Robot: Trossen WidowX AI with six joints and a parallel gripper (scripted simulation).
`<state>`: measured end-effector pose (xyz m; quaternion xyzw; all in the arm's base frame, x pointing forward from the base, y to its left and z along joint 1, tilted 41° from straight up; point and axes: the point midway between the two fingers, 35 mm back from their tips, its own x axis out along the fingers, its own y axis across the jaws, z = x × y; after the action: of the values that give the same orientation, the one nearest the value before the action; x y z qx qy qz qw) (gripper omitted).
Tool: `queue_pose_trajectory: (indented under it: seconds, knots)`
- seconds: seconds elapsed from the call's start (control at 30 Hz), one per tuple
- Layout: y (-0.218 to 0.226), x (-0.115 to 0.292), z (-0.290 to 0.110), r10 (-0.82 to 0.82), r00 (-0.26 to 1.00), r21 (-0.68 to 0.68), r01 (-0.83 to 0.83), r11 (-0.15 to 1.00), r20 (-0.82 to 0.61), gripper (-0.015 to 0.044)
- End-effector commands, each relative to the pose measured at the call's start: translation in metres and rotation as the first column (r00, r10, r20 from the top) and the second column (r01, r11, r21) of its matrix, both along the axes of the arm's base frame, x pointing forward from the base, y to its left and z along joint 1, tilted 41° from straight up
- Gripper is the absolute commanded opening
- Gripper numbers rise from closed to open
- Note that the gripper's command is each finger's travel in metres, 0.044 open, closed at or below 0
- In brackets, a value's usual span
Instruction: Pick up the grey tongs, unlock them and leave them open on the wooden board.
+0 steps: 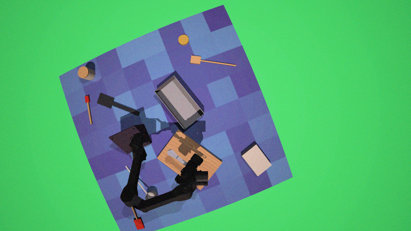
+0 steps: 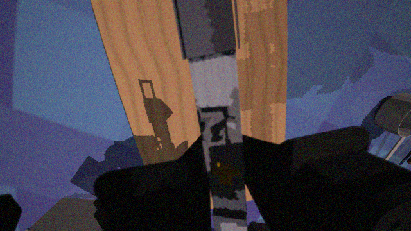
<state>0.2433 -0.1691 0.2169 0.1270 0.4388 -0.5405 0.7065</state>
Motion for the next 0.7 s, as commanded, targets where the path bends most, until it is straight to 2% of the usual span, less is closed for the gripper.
queue_pose_trajectory:
  seconds: [0.0,0.67]
  knots:
    - [-0.003,0.0,-0.004,0.006,1.0,0.002,-0.006,1.0,-0.002,-0.015]
    - [-0.025,-0.003,-0.028,0.006,1.0,-0.006,-0.006,1.0,-0.005,-0.015]
